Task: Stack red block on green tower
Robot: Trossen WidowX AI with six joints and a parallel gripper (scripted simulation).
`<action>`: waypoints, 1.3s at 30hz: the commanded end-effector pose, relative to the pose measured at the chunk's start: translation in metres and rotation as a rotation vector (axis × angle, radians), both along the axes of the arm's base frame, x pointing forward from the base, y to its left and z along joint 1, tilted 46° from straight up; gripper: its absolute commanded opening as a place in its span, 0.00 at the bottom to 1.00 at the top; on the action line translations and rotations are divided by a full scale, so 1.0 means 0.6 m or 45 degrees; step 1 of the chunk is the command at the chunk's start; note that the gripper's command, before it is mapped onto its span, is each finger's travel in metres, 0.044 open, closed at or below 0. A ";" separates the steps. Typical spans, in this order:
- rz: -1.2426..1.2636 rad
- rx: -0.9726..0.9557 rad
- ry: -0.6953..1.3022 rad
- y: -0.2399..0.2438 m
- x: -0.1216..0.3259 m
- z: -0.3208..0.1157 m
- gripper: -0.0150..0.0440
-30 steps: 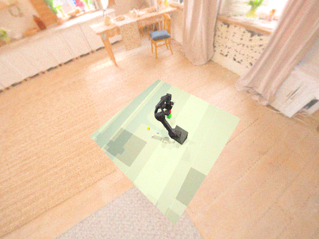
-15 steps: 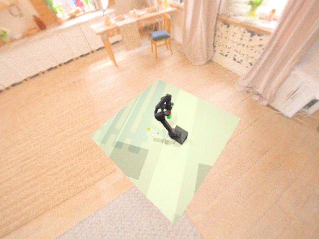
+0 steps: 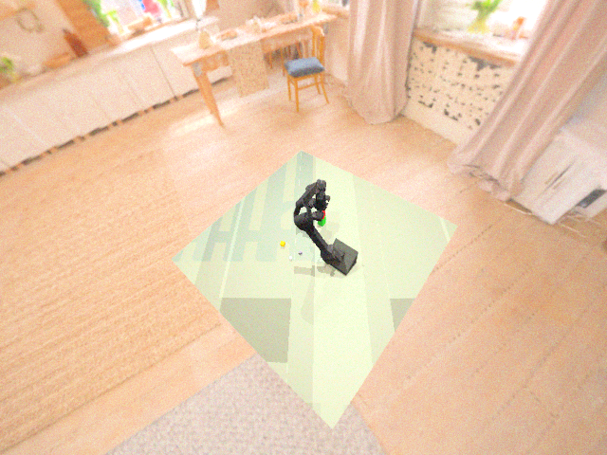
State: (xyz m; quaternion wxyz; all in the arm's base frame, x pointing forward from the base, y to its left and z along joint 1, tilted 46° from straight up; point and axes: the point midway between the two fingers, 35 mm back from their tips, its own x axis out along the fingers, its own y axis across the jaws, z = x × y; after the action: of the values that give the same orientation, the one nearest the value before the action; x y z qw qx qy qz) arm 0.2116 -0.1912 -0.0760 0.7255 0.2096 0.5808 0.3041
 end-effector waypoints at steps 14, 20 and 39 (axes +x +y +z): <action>-0.002 0.007 0.004 0.001 -0.001 0.001 0.48; -0.002 0.007 0.004 0.001 -0.001 0.001 0.74; -0.002 0.007 0.004 0.001 -0.001 0.001 1.00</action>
State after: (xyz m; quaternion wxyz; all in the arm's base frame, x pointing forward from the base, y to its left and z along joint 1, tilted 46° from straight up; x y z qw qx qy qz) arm 0.2110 -0.1911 -0.0750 0.7244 0.2124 0.5809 0.3044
